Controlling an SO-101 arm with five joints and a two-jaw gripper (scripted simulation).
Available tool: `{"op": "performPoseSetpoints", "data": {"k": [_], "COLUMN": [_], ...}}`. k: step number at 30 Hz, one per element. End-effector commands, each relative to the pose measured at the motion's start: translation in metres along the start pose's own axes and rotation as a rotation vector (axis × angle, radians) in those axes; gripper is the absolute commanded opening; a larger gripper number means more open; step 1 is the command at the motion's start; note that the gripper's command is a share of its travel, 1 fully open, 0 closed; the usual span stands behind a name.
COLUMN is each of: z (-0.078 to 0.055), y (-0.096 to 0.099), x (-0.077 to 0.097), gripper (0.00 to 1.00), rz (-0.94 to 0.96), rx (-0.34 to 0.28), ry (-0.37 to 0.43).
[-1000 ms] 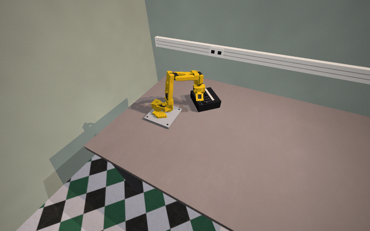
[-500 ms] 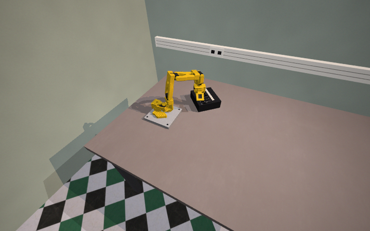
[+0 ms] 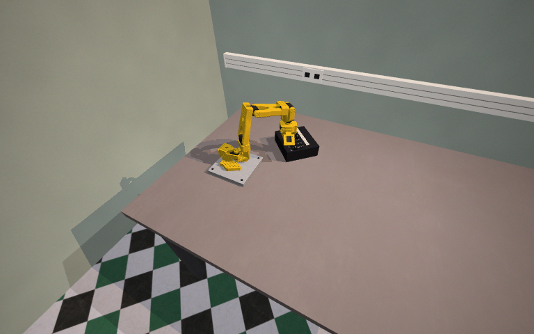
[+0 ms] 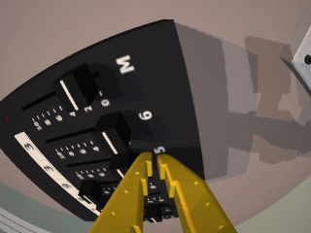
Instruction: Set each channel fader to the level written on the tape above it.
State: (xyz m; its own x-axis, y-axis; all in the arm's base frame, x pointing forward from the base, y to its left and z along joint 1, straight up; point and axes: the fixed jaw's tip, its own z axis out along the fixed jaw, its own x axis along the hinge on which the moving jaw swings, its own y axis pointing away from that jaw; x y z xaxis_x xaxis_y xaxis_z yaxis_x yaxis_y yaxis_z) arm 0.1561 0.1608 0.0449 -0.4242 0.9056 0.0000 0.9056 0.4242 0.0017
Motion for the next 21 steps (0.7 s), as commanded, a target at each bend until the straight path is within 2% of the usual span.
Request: {"op": "performPoseSetpoints", "data": {"k": [1,21], "z": [0.0008,0.0008], "y": [0.0024,0.0061], "x": [-0.0015,-0.0005], "gripper": [0.0,0.0], "rz": [0.004,0.006], "rx": [0.001,0.001], "ry": [0.0,0.0]}}
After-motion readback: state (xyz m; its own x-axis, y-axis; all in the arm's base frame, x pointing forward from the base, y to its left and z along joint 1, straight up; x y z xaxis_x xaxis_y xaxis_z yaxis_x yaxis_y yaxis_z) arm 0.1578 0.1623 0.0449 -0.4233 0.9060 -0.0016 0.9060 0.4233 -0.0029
